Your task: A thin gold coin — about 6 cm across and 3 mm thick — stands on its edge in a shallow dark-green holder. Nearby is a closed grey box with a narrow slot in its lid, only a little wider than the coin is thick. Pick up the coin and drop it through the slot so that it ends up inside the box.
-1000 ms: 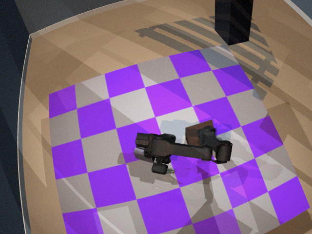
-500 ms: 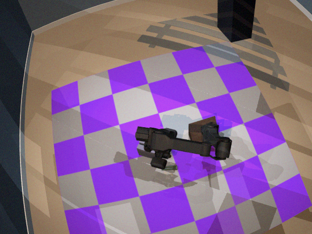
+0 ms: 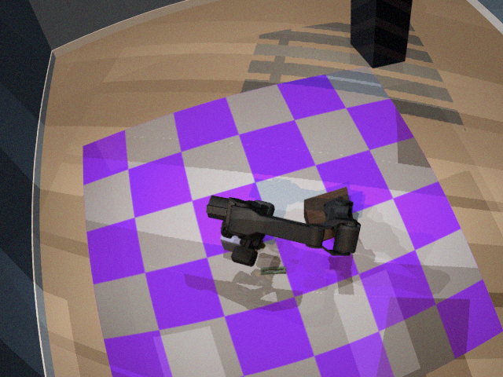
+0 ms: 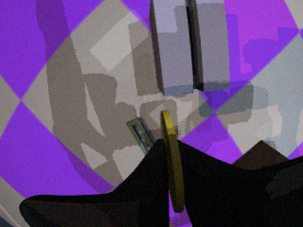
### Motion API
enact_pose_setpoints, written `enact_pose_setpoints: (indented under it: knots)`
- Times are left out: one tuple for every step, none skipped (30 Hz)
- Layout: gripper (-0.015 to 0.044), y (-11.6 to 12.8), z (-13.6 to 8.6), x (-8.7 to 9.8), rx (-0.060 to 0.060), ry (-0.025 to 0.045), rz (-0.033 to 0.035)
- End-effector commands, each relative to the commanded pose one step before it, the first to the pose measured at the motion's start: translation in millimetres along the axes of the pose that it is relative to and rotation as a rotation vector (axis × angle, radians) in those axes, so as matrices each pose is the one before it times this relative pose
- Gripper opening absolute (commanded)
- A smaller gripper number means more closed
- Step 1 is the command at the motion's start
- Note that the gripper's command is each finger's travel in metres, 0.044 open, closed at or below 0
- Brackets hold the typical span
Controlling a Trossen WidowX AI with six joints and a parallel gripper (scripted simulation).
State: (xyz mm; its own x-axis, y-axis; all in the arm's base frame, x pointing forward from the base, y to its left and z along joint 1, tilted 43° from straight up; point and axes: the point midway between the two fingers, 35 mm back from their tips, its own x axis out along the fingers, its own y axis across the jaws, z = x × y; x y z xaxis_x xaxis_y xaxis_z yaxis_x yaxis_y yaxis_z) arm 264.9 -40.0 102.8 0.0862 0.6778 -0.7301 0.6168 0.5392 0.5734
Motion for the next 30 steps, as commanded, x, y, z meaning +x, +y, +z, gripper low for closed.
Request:
enact_pose_setpoints:
  knots:
    - [0.0,-4.21,11.39,-1.53,-0.005,-0.00668,-0.00421]
    - [0.0,-0.9,2.34,-0.01,-0.0001,-0.00014,-0.00005]
    - [0.0,-0.92,2.34,0.0,-0.0001,-0.00013,-0.00005]
    - [0.0,-0.95,2.33,0.01,-0.0001,-0.00013,-0.00004]
    - [0.0,-0.97,2.33,0.02,-0.0001,-0.00013,-0.00004]
    - [0.0,-0.99,2.33,0.03,-0.0001,-0.00012,-0.00003]
    - [0.0,-1.01,2.32,0.04,-0.0001,-0.00012,-0.00003]
    - [0.0,-1.03,2.32,0.05,-0.0001,-0.00012,-0.00003]
    - [0.0,-1.05,2.32,0.07,-0.0001,-0.00011,-0.00002]
    - [0.0,-1.07,2.31,0.08,-0.0001,-0.00011,-0.00002]
    - [0.0,-1.1,2.31,0.09,-0.0001,-0.0001,-0.00001]
    - [0.0,-1.12,2.3,0.1,-0.0001,-0.0001,-0.00001]
    - [0.0,-1.14,2.3,0.11,-0.0001,-0.0001,-0.00001]
    - [0.0,-1.16,2.29,0.13,-0.0001,-0.00009,0.0]
    - [0.0,-1.27,2.15,0.14,0.0,-0.0002,-0.00066]
    - [0.0,-1.28,2.14,0.15,0.0,-0.00019,-0.0006]
    - [0.0,-1.2,2.13,0.16,-0.0001,-0.00011,-0.00021]
    - [0.0,-1.22,2.13,0.17,-0.0001,-0.00011,-0.0002]
    - [0.0,-1.22,2.12,0.18,-0.0001,-0.00009,-0.00015]
    - [0.0,-1.2,2.11,0.18,-0.0001,-0.00006,0.00002]
    - [0.0,-1.21,2.11,0.2,-0.0001,-0.00006,0.00002]
    - [0.0,-1.23,2.1,0.21,-0.0001,-0.00005,0.00003]
    - [0.0,-1.25,2.09,0.22,-0.0001,-0.00005,0.00003]
    - [0.0,-1.24,2.08,0.23,-0.0001,-0.00003,0.00016]
    - [0.0,-1.18,2.07,0.23,-0.0001,0.00001,0.00043]
    - [0.0,-1.22,2.1,0.25,-0.0001,0.00002,0.00044]
    - [0.0,-1.23,2.07,0.25,-0.0001,0.00002,0.00044]
    - [0.0,-0.96,1.6,0.2,-0.0001,0.00001,0.00035]
    - [0.0,-0.58,0.96,0.13,-0.0001,0.00001,0.00021]
    - [0.0,-0.19,0.32,0.04,0.0,0.0,0.00007]
